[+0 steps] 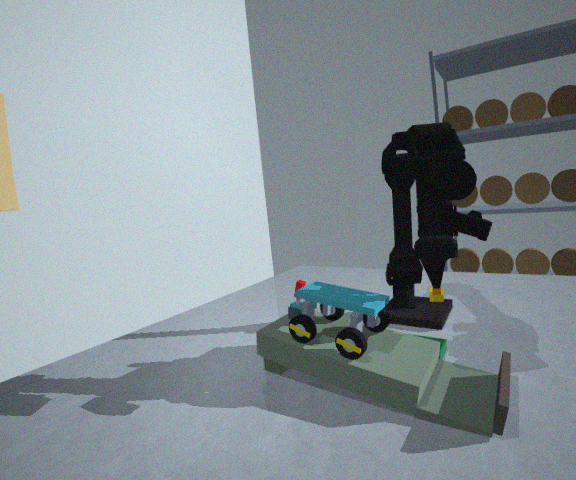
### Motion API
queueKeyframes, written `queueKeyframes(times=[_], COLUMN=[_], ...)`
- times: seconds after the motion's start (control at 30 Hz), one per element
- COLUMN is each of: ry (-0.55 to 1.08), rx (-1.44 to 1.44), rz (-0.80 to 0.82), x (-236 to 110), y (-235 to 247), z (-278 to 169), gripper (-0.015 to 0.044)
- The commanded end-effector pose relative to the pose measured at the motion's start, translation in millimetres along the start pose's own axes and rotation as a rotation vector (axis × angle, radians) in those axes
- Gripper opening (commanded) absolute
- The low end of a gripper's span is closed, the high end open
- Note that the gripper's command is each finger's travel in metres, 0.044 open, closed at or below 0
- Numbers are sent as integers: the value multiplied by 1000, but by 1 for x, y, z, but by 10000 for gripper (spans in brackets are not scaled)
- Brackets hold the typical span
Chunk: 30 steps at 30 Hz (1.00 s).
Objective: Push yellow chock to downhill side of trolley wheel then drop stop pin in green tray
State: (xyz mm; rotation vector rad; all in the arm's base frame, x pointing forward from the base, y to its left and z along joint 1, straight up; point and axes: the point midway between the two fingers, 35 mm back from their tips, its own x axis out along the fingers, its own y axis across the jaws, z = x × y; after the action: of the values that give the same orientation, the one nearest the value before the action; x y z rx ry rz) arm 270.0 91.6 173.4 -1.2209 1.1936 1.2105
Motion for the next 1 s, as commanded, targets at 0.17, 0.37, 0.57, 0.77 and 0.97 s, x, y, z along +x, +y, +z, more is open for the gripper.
queueKeyframes(times=[0.17, 0.37, 0.57, 0.77, 0.97], ry=[24, 37, 50, 62, 72], rx=[-316, -529, -743, -962, -1181], rz=[8, 18, 28, 41, 57], x=[-1, -1, -1, -1, -1], y=[-3, -3, -3, -3, -3], z=[1, 2, 3, 3, 4], gripper=[0, 0, 0, 0, 0])
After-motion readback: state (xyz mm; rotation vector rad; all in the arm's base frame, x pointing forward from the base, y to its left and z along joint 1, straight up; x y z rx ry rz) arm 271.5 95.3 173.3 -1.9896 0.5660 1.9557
